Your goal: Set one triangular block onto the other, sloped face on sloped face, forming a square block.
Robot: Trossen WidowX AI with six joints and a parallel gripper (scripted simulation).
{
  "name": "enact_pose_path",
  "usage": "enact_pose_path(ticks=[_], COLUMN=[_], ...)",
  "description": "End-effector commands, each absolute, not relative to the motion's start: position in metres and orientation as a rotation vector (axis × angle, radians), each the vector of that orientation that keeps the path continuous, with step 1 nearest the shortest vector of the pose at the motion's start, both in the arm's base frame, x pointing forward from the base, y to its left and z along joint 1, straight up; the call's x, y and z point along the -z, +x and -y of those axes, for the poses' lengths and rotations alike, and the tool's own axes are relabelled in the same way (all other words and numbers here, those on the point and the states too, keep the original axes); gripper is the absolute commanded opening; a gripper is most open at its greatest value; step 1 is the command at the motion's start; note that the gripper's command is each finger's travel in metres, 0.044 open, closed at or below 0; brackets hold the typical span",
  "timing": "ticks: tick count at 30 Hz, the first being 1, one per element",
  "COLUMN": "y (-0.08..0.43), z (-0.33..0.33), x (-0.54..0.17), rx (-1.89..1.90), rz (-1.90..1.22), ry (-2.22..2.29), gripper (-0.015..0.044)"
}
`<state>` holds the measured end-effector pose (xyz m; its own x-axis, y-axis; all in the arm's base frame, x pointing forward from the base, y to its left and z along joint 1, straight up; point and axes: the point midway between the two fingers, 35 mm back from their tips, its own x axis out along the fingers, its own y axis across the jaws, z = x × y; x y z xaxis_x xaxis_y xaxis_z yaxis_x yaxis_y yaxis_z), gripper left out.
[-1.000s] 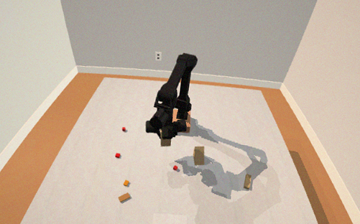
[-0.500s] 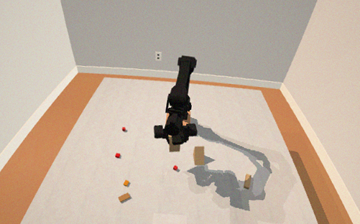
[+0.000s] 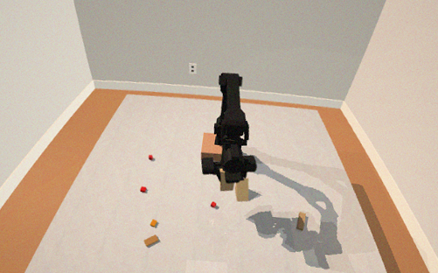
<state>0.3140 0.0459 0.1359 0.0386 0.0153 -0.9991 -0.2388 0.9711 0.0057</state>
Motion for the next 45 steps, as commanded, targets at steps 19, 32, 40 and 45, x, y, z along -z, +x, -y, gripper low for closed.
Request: enact_pose_path(ticks=[19,32,40,45], y=[0.333,0.321,0.309,0.305], z=[-0.134,-0.133,-0.13,-0.129], x=[-0.155,-0.115,-0.089,-0.08], rx=[-0.169,-0.169,-0.169,-0.169], rz=[-1.53,-1.531,-1.532,-1.532], ry=[-0.151,-0.151,-0.151,-0.151], gripper=[0.0,0.0,0.0,0.0])
